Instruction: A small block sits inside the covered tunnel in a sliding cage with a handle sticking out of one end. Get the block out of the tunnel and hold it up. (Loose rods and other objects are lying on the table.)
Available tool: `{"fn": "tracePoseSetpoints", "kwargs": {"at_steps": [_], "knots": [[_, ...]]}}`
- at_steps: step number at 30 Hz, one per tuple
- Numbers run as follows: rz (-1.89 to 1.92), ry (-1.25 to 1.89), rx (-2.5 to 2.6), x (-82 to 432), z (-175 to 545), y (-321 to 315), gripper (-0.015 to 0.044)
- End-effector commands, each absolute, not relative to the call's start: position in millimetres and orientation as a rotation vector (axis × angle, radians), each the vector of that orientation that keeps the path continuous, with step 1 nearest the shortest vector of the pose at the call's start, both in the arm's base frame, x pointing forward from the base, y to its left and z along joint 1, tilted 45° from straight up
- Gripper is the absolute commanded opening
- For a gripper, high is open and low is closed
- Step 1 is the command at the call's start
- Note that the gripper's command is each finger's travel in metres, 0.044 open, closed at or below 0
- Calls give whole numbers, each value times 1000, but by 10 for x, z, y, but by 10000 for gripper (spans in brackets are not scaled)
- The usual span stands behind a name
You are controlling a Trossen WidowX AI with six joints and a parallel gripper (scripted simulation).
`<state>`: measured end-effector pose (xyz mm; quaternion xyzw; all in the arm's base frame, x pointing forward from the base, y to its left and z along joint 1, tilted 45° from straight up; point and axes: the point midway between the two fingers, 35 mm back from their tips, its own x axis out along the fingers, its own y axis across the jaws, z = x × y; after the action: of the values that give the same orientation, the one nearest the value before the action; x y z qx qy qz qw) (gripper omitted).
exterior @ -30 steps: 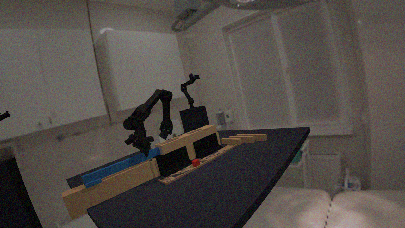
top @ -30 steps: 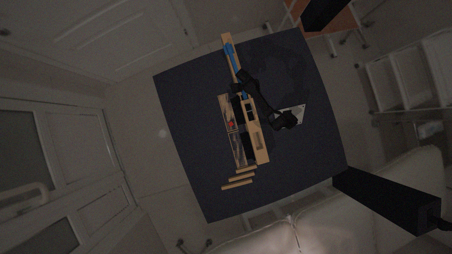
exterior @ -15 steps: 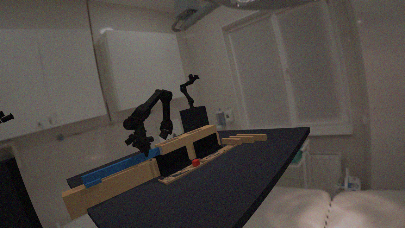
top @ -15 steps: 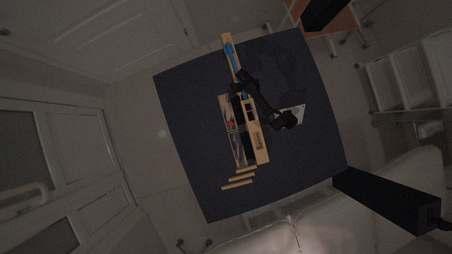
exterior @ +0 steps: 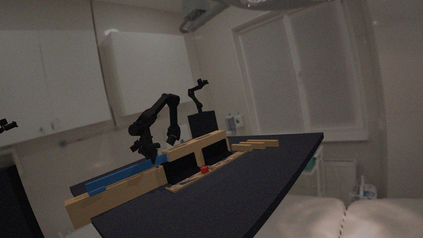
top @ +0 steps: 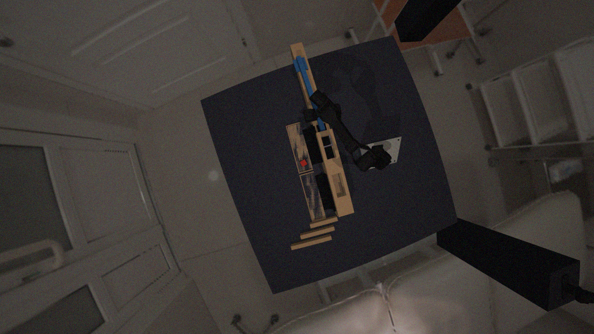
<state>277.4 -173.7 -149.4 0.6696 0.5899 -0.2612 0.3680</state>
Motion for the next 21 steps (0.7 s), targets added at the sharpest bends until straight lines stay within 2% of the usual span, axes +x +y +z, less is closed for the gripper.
{"fn": "tracePoseSetpoints", "kwargs": {"at_steps": [1,6,9,14,21], "knots": [[-672,1505,1706,2789,-1409,-1823,315],[-678,1493,1687,2795,-1232,-1976,440],[-680,1502,1701,2783,-1275,-1902,440],[-677,1494,1687,2759,-927,-1629,440],[-677,1494,1686,2756,-932,-1598,440]]}}
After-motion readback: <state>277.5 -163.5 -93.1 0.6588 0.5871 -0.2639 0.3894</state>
